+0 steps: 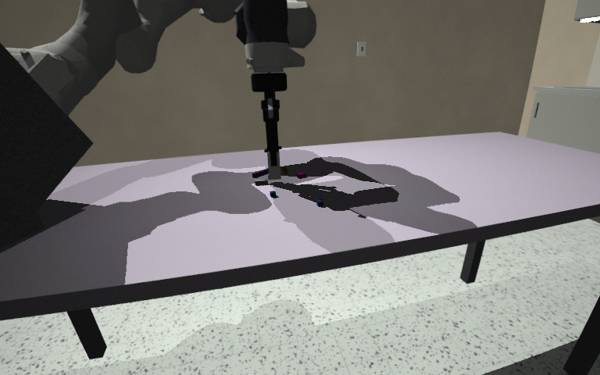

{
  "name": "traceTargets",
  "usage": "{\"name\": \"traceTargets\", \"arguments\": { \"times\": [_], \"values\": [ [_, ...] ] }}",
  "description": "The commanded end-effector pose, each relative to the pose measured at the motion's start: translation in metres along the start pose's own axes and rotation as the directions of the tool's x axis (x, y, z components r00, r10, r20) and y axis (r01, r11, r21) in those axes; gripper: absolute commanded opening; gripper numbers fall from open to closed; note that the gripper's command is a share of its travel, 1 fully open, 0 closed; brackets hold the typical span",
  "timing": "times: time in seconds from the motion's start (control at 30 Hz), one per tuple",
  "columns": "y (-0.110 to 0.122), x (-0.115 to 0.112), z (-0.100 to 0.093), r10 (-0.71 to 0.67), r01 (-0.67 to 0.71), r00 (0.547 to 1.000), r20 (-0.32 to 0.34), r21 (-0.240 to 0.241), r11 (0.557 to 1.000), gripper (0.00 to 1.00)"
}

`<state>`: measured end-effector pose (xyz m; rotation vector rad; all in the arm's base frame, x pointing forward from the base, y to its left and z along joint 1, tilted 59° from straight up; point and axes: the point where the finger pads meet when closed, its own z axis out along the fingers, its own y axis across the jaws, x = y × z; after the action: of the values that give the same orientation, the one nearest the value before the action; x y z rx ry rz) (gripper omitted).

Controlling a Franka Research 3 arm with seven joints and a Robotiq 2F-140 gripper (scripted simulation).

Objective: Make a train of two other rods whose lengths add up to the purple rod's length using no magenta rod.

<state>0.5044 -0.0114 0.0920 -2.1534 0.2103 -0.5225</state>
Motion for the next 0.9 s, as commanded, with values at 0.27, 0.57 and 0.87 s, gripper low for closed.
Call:
{"name": "traceTargets", "arguments": {
  "times": [0.27,0.57,0.87],
  "values": [
    [0.001,0.001,0.000,-0.006,0.006,1.000,-0.002,-0.001,1.000,0.03],
    [0.001,0.001,0.004,-0.006,0.006,1.000,-0.002,-0.001,1.000,0.03],
    [0.001,0.001,0.011,-0.006,0.006,1.000,-0.002,-0.001,1.000,0.03]
  ]
}}
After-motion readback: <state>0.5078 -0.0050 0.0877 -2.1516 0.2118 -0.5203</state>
